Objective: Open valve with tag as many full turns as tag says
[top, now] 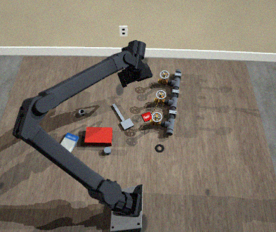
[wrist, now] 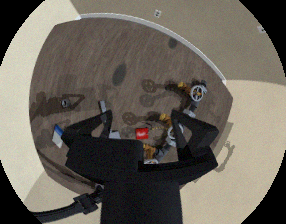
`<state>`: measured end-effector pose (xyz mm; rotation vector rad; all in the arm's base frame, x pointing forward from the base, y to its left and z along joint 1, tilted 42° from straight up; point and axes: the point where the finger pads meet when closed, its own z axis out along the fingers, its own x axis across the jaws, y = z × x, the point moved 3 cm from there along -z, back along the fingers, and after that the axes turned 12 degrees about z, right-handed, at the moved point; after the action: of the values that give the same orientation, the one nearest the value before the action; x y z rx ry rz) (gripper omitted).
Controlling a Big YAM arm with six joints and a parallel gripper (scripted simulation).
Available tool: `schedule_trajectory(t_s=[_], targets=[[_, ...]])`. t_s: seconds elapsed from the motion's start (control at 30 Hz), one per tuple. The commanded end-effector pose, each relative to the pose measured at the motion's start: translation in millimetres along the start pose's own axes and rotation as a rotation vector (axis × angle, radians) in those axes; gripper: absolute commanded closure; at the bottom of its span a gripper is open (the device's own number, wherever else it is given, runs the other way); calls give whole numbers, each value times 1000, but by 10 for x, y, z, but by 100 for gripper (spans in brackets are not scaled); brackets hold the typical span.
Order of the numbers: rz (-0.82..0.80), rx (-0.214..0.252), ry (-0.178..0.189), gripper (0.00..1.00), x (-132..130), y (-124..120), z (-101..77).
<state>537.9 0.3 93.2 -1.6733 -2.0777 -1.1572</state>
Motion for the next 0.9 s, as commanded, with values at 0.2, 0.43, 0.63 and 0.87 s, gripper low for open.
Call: schedule_trajectory(t_s=[0.2,0.43,0.63,0.87], targets=[[169,162,-50,0,-411,-132,-452],[353,348,-48,0,-572,-508,-793],[337,385,-42,0,-405,-471,-774],[360,373,-44,0,-524,-517,-825]])
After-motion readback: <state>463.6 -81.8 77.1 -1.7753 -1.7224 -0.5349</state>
